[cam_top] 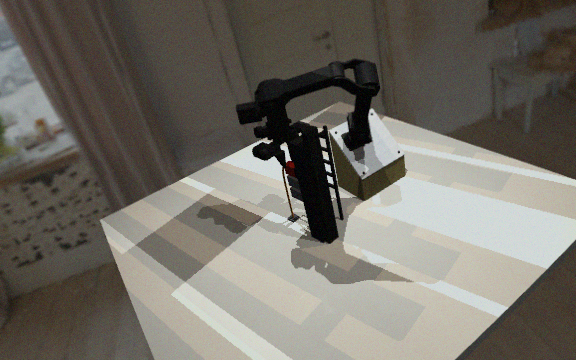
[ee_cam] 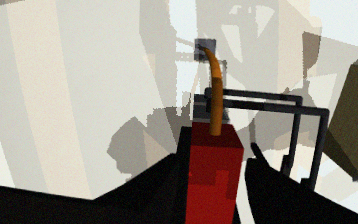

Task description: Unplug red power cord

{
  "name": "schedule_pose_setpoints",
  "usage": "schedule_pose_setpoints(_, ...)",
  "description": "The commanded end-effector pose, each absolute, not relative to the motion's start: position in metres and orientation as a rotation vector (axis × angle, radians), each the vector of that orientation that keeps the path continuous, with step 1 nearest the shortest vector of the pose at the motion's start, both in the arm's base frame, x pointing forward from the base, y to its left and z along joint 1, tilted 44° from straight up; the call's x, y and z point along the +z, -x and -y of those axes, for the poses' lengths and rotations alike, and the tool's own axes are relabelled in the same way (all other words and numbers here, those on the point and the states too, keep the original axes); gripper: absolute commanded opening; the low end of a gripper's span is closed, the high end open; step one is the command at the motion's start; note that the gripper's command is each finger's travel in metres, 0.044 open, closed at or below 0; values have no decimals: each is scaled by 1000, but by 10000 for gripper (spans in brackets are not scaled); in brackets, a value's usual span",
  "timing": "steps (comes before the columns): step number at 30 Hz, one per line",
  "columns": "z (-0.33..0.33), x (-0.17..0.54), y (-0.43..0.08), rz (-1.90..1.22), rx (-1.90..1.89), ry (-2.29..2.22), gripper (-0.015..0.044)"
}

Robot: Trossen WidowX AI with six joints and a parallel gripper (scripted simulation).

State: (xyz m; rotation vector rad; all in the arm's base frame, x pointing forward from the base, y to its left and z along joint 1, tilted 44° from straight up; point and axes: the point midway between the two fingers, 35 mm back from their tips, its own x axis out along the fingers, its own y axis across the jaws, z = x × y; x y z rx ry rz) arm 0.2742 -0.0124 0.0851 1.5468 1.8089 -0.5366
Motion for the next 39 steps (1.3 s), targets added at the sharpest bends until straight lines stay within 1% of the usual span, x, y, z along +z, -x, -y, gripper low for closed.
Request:
schedule_pose_setpoints(1, 8, 81, -273, -1814, -538, -1551, 160)
schedule_pose_setpoints(4, 7, 81, -273, -1814, -538, -1551, 160)
schedule_pose_setpoints(8, 9, 82, -273, -1812, -537, -1546, 55)
schedule_pose_setpoints(16, 9, 82, -273, -1812, -537, -1546, 2)
schedule_pose_setpoints(39, 32, 61, -283, -1810, -540, -1546, 0)
